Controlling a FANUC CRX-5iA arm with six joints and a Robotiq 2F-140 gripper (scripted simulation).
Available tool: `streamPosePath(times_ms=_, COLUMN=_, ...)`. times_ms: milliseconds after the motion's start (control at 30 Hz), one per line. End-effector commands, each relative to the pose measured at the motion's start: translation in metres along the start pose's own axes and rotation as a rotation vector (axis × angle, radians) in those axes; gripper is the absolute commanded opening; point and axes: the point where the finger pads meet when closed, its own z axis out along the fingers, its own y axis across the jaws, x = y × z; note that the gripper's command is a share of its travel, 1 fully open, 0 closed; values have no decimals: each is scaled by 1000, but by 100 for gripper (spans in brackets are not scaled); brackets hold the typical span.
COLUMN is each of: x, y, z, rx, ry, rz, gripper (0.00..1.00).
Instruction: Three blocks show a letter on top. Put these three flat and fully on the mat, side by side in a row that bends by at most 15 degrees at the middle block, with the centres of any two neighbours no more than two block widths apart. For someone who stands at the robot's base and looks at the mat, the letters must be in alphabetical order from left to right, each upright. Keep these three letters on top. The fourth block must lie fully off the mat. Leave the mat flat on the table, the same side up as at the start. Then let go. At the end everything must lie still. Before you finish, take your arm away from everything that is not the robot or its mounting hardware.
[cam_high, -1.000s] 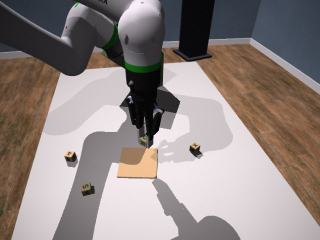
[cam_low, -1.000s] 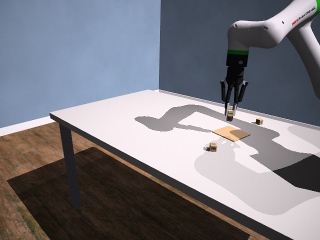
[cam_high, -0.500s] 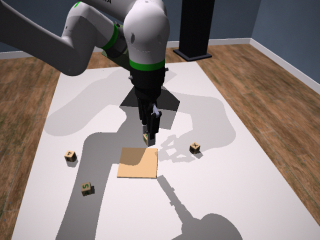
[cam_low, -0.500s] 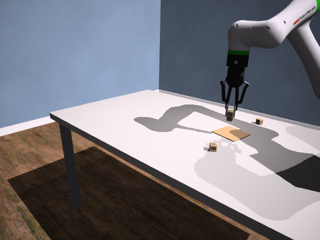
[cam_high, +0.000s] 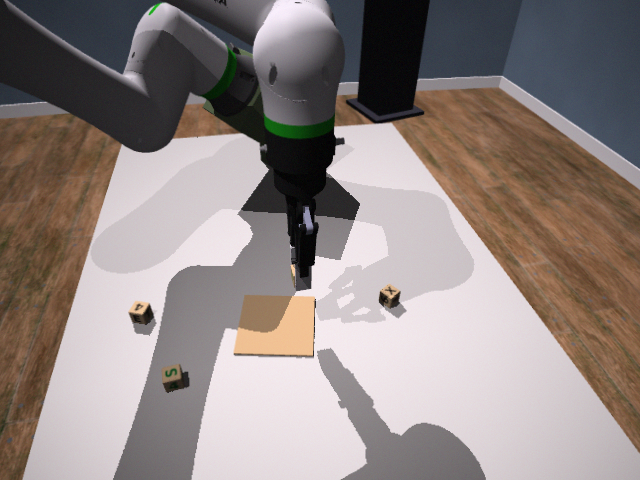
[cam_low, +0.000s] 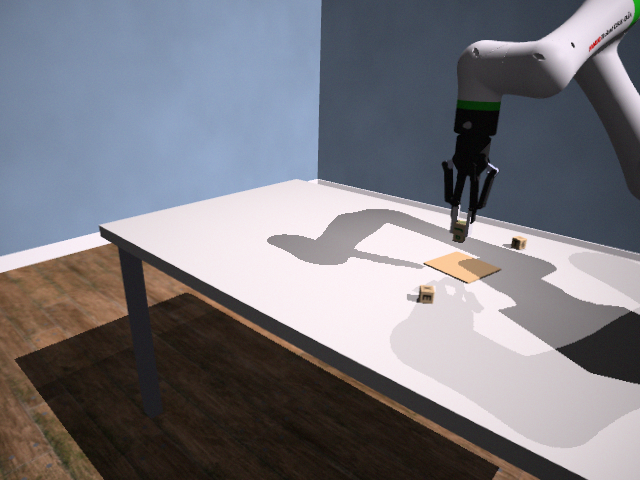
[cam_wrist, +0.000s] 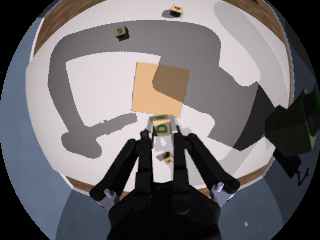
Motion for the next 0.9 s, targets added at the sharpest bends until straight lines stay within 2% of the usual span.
streamPosePath(times_ms=0, x=0, y=0, z=0, rx=0, ry=0, rz=0, gripper=16)
streamPosePath(times_ms=400, x=0, y=0, z=11, rx=0, ry=0, rz=0, gripper=16)
streamPosePath(times_ms=867, x=0, y=0, z=73, rx=0, ry=0, rz=0, gripper=16)
